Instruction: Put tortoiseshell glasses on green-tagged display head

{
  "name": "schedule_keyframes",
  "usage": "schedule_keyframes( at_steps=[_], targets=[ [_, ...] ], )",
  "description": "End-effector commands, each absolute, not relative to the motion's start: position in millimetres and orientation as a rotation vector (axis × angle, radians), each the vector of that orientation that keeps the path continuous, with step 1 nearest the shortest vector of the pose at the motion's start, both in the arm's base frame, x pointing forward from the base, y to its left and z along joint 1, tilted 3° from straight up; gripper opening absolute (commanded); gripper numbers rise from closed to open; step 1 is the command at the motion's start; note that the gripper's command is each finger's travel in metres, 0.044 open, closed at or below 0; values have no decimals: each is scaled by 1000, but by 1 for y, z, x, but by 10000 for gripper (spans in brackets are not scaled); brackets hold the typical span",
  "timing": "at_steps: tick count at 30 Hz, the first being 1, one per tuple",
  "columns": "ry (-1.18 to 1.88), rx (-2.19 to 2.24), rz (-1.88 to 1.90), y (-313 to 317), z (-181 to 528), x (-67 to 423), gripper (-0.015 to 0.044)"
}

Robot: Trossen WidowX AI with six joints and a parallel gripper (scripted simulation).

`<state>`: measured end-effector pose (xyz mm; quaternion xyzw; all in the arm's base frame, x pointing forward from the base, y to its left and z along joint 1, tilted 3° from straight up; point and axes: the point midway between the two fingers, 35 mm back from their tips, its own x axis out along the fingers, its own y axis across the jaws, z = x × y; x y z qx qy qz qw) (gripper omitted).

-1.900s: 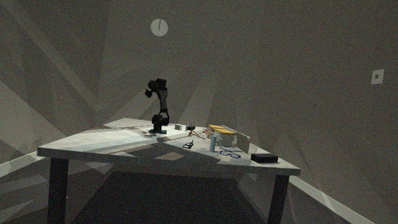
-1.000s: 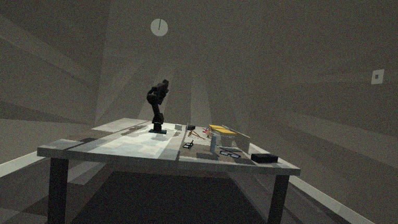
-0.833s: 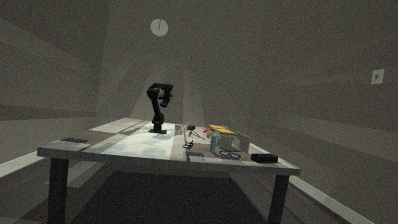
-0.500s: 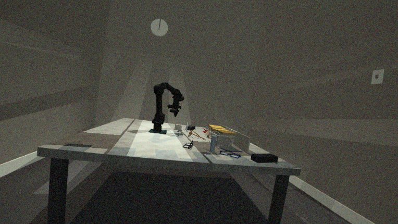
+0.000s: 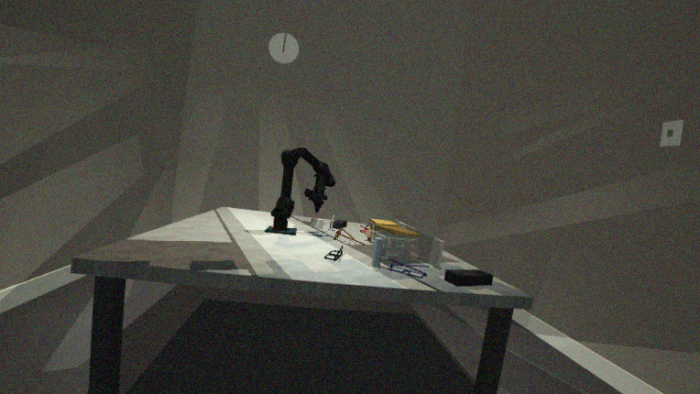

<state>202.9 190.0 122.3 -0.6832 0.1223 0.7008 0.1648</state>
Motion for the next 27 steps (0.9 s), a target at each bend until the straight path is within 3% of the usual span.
schedule_keyframes(
  at_steps=[1, 27],
  targets=[
    [354, -1955, 2001, 189, 115, 204, 0],
    [354, -1954, 2001, 192, 73, 204, 0]
  ],
)
